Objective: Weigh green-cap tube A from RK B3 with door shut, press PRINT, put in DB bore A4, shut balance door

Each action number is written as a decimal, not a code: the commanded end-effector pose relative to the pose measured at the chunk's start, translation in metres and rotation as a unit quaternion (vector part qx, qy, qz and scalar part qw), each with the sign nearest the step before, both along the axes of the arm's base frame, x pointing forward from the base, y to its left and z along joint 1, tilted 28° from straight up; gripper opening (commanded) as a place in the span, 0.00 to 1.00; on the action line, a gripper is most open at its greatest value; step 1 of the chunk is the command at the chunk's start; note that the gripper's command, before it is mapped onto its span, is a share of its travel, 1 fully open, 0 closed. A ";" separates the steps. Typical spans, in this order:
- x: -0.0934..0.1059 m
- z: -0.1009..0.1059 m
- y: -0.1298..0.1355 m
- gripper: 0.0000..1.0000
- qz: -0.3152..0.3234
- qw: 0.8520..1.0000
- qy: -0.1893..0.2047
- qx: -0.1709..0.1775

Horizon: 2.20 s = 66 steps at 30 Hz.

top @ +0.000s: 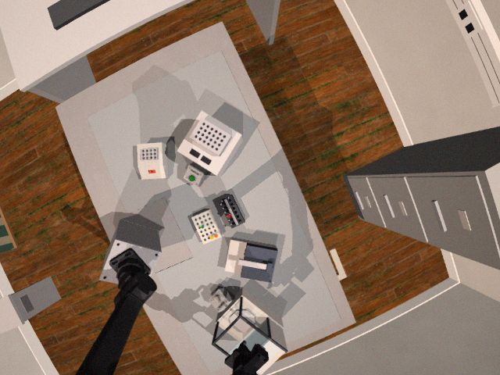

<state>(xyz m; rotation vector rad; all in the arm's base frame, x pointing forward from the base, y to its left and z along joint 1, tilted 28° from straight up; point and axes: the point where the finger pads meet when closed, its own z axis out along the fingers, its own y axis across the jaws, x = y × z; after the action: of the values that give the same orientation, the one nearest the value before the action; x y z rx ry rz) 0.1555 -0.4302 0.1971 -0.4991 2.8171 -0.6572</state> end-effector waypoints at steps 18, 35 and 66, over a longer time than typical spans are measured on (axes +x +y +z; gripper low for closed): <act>0.016 0.025 -0.030 0.06 0.000 1.000 -0.005 -0.014; 0.020 0.032 -0.043 0.06 0.000 1.000 -0.005 -0.014; 0.028 0.046 -0.067 0.06 0.000 1.000 -0.008 -0.022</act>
<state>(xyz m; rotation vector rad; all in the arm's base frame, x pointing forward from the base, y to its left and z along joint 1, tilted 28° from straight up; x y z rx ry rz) 0.1705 -0.4761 0.2221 -0.4991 2.8193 -0.6498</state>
